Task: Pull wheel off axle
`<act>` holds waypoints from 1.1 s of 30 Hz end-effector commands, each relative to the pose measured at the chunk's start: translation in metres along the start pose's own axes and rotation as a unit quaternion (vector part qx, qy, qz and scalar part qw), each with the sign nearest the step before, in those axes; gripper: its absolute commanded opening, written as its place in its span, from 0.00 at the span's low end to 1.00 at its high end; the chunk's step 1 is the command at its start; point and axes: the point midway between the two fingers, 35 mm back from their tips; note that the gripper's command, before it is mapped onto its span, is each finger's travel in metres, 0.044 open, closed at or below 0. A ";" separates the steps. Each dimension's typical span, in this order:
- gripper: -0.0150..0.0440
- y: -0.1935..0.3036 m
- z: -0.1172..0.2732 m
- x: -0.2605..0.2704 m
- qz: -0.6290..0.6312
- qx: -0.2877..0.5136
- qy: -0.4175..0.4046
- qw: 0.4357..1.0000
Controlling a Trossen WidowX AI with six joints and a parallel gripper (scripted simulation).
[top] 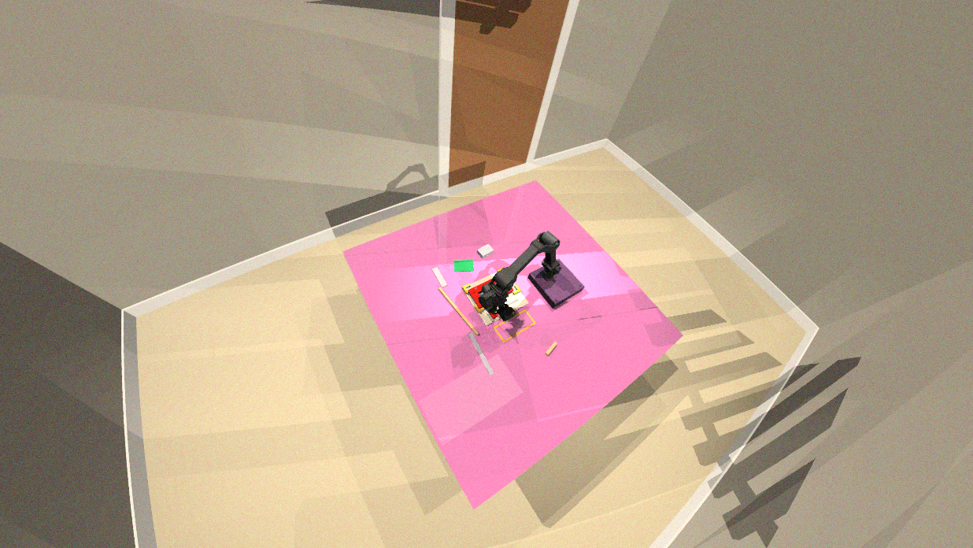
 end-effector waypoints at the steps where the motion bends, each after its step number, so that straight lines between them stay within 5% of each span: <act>1: 0.25 -0.001 0.005 0.000 -0.003 -0.005 0.001 1.000; 24: 0.25 -0.001 0.013 0.000 -0.003 -0.006 0.000 1.000; 33: 0.25 0.001 0.047 0.000 -0.004 -0.006 0.000 1.000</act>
Point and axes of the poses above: the point midway between the two fingers, 35 mm back from their tips, its own z axis back along the fingers, its own x axis across the jaws, y = z × x, and after that the axes turned 12 degrees about z, right-handed
